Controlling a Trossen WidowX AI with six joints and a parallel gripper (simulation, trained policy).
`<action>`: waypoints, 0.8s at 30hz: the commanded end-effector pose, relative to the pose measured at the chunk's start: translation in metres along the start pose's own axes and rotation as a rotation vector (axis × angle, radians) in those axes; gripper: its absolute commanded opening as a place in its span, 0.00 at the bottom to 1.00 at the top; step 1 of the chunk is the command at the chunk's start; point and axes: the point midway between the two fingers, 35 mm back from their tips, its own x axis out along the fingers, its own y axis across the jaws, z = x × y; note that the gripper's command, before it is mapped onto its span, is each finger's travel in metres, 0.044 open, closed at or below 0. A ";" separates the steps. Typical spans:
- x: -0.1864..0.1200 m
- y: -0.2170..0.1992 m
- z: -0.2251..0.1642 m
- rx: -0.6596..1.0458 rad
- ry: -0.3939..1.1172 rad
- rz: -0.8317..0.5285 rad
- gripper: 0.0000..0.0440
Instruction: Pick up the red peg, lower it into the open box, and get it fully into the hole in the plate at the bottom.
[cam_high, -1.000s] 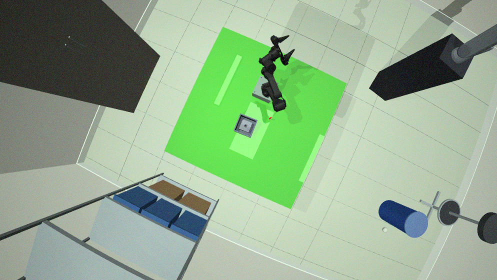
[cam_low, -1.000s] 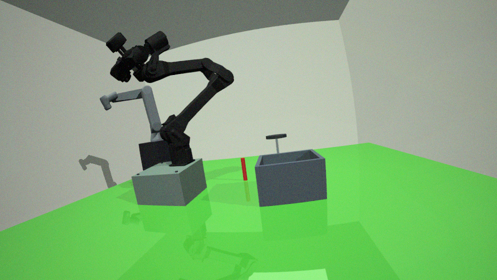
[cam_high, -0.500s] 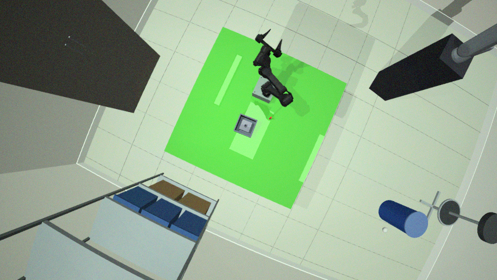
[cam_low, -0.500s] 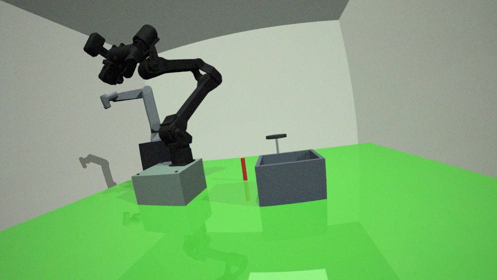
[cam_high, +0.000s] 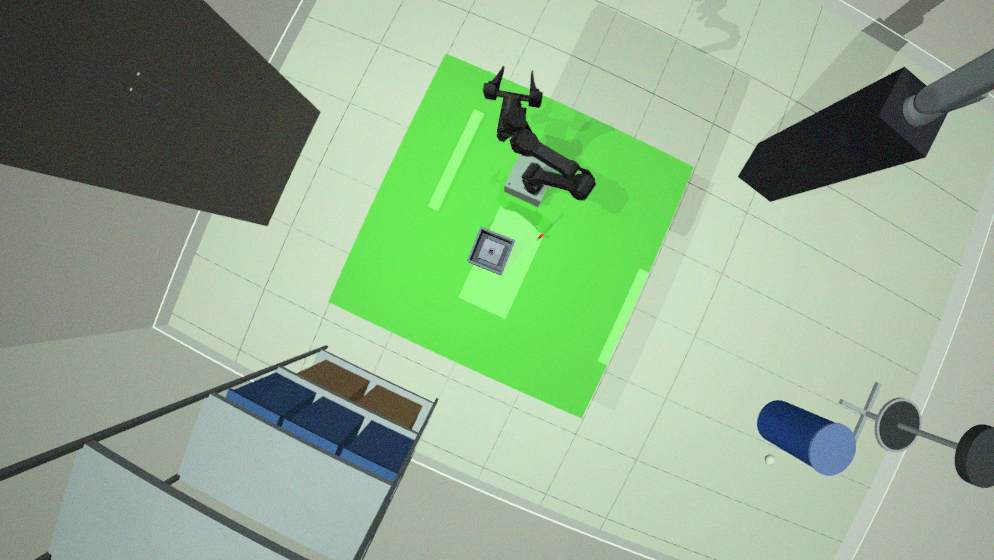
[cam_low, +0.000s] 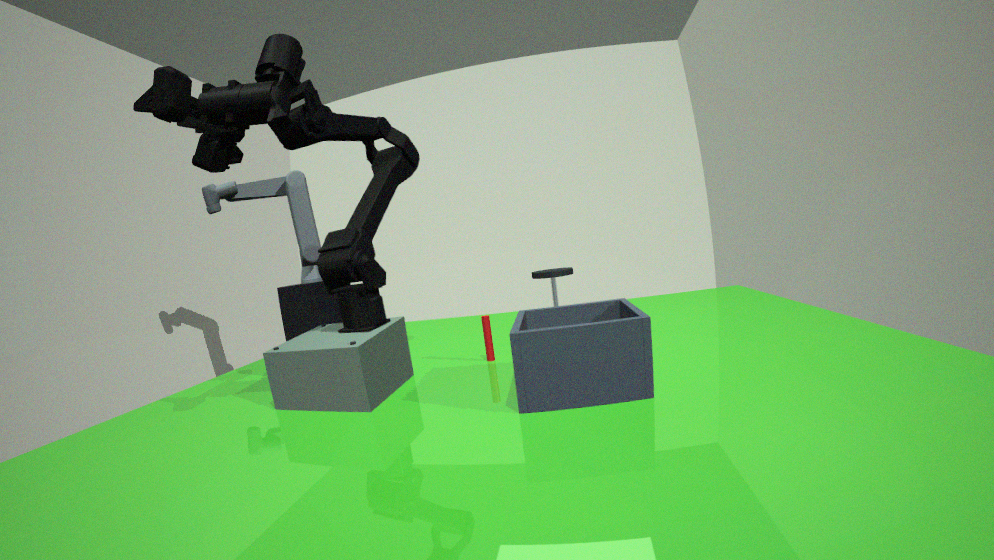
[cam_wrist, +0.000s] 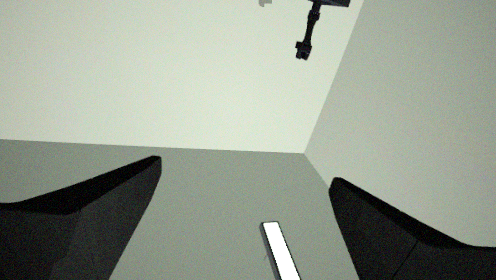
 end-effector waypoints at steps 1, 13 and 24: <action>-0.006 -0.019 0.004 -0.072 -0.018 -0.079 1.00; -0.048 -0.081 0.018 -0.342 -0.035 -0.400 1.00; -0.103 -0.123 0.030 -0.582 0.015 -0.697 1.00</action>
